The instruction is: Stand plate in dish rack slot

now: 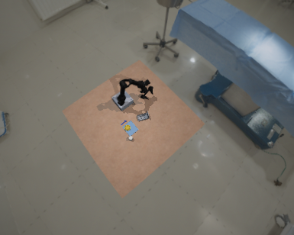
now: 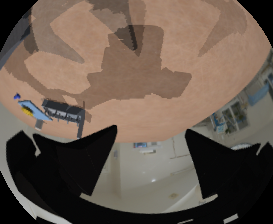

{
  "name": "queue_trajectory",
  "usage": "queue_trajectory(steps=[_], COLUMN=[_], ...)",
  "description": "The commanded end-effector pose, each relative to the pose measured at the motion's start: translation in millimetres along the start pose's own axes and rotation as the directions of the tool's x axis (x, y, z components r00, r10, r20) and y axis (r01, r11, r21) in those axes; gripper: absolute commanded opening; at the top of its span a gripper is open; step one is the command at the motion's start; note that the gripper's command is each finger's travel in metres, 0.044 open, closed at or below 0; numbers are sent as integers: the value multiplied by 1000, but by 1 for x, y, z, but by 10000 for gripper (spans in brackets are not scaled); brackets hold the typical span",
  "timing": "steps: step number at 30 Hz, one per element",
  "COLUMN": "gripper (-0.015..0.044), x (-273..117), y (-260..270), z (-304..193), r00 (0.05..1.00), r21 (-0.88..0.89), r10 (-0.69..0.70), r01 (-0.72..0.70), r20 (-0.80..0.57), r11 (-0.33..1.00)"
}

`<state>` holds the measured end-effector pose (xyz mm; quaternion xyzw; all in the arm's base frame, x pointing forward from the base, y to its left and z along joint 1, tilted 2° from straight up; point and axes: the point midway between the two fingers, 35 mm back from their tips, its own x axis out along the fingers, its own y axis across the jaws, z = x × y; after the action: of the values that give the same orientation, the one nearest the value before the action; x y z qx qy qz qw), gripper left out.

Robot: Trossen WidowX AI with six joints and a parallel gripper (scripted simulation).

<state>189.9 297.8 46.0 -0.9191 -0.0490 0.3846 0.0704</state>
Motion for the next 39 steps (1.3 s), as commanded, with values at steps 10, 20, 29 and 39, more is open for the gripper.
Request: queue_trajectory(steps=[10, 20, 29, 39], gripper=[400, 400, 400, 400], x=[23, 38, 47, 47], y=[45, 84, 124, 175], z=[-53, -85, -112, -139], r00=[990, 967, 941, 903], r21=[327, 545, 707, 854], r10=[135, 229, 296, 360], r01=[-141, -250, -322, -368], r20=[42, 109, 166, 234], r11=[934, 800, 630, 368])
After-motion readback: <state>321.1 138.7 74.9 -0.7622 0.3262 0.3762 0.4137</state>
